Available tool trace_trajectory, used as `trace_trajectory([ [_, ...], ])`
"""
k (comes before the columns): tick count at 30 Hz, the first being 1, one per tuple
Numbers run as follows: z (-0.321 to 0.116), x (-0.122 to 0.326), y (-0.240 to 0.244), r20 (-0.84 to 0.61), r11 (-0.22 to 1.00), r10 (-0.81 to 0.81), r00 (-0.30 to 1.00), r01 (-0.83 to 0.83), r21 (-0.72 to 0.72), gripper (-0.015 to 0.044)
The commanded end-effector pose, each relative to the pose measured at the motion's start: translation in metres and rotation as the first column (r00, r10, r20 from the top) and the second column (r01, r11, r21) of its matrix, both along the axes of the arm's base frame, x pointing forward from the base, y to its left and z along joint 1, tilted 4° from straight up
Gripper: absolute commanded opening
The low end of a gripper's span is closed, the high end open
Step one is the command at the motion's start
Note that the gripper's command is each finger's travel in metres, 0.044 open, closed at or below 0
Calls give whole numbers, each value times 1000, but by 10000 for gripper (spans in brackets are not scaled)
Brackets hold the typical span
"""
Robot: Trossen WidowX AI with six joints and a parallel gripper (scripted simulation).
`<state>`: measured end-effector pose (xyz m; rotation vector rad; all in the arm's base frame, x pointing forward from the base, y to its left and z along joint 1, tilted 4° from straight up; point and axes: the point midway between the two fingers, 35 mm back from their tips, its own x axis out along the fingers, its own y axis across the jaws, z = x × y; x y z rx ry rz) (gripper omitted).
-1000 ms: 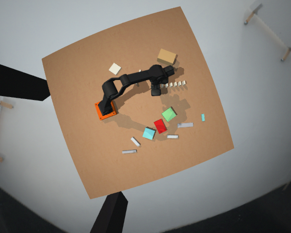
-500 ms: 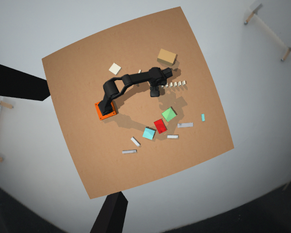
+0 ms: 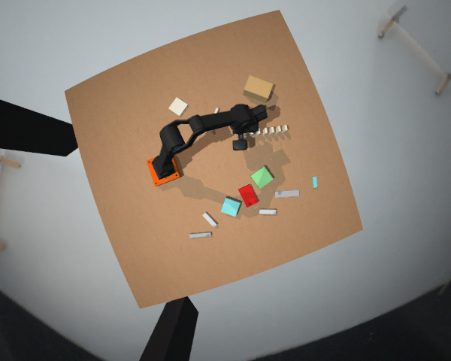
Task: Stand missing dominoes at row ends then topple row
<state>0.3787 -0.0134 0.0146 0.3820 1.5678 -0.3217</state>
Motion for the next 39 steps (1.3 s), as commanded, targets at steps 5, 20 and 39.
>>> trace_trajectory([
  [5, 34, 7, -2, 0, 1000, -3, 1000, 3, 0, 440],
  [20, 125, -4, 3, -5, 992, -123, 992, 123, -2, 440],
  [39, 59, -97, 76, -35, 156, -987, 155, 986, -59, 440],
])
